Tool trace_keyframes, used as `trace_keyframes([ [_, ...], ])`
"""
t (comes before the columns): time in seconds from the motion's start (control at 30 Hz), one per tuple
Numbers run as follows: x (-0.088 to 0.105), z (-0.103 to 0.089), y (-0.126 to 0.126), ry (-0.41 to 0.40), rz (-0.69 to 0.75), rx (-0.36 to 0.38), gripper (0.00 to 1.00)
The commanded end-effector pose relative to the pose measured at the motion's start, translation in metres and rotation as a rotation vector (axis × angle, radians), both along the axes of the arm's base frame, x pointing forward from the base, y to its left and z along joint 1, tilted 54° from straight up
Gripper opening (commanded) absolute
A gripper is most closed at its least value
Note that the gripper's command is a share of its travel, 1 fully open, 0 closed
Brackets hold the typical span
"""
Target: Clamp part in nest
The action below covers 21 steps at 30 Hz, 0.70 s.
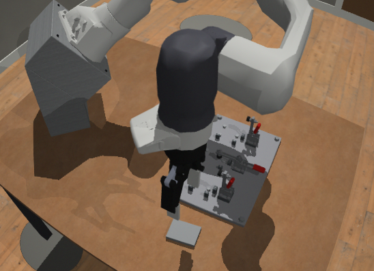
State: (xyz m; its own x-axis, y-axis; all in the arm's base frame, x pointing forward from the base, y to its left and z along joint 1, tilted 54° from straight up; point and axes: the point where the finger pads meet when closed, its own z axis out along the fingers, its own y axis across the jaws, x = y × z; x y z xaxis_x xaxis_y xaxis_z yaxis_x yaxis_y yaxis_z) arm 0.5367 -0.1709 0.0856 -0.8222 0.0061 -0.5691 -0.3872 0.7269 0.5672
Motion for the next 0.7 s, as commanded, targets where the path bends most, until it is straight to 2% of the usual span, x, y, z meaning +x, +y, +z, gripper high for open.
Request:
trace_keyframes([
  [0.0, 0.0009, 0.0005, 0.0007, -0.011, 0.007, -0.001, 0.58],
  [0.27, 0.0009, 0.0005, 0.0007, -0.012, 0.008, -0.002, 0.58],
  [0.47, 0.0009, 0.0005, 0.0007, -0.089, 0.075, -0.049, 0.58],
  [0.67, 0.0009, 0.0005, 0.0007, -0.096, 0.081, -0.053, 0.58],
])
